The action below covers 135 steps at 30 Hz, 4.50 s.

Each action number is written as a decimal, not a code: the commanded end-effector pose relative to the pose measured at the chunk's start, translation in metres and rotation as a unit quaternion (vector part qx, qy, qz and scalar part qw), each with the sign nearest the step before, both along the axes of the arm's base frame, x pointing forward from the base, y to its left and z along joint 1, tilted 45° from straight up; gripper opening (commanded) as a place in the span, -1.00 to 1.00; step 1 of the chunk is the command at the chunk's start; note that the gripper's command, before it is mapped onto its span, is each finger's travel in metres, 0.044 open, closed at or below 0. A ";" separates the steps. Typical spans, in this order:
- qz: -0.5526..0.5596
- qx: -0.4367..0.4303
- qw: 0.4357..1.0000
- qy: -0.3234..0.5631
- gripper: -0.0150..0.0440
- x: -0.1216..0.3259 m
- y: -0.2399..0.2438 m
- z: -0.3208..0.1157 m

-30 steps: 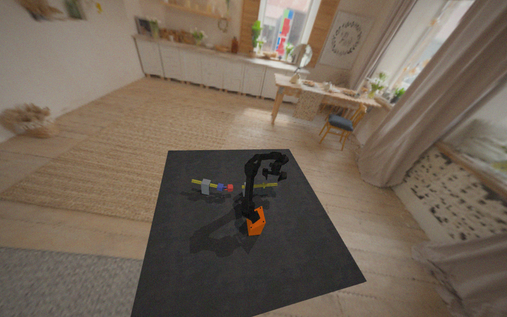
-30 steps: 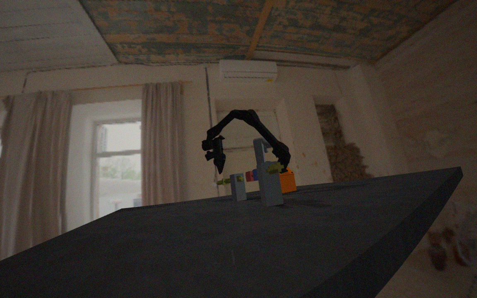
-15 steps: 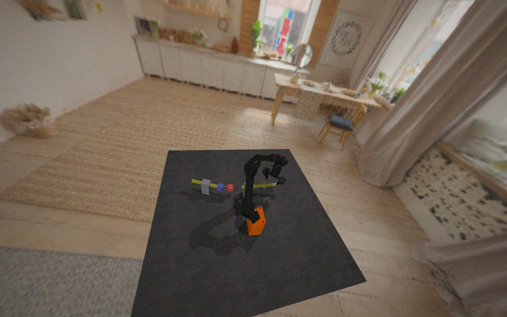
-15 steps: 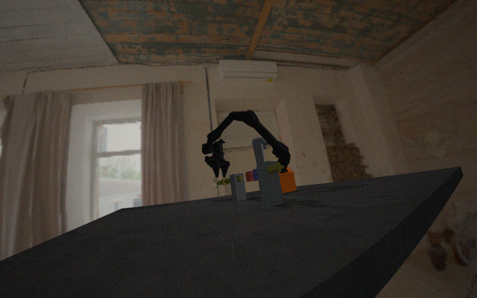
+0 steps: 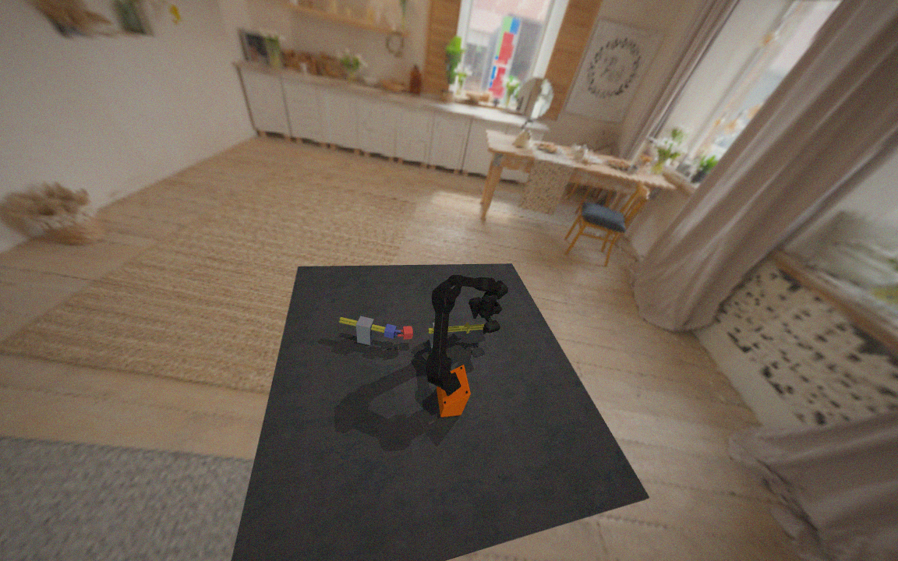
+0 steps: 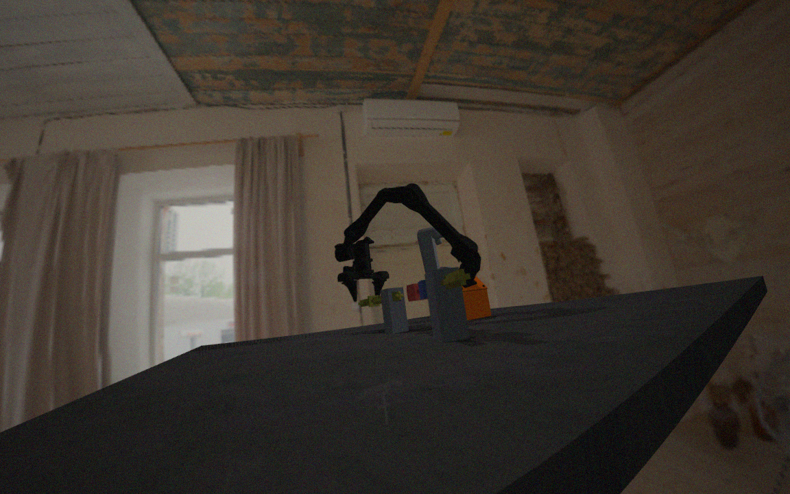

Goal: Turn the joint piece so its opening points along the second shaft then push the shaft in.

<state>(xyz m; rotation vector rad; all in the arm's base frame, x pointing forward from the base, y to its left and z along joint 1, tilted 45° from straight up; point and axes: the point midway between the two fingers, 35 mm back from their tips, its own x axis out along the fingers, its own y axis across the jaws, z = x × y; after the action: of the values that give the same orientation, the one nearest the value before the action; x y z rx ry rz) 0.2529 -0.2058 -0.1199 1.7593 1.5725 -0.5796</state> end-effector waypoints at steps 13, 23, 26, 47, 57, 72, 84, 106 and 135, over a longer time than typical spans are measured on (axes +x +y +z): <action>-0.077 0.020 0.994 0.069 1.00 0.001 0.012 -0.011; -0.077 0.020 0.994 0.068 1.00 0.004 0.023 -0.022; -0.077 0.021 0.994 0.068 1.00 0.005 0.026 -0.026; -0.077 0.021 0.994 0.068 -0.15 0.006 0.029 -0.028; -0.077 0.021 0.994 0.068 -0.26 0.006 0.029 -0.028; -0.075 0.020 0.995 0.068 -0.49 0.006 0.029 -0.028; -0.074 0.021 0.995 0.070 -0.49 0.007 0.038 -0.020; -0.074 0.022 0.994 0.072 -0.49 0.010 0.062 0.003; -0.074 0.023 0.994 0.072 -0.49 0.014 0.094 0.033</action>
<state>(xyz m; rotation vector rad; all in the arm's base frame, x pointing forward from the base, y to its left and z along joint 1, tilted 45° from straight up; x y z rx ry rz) 0.2658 -0.1158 -0.0905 1.9127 1.5751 -0.7636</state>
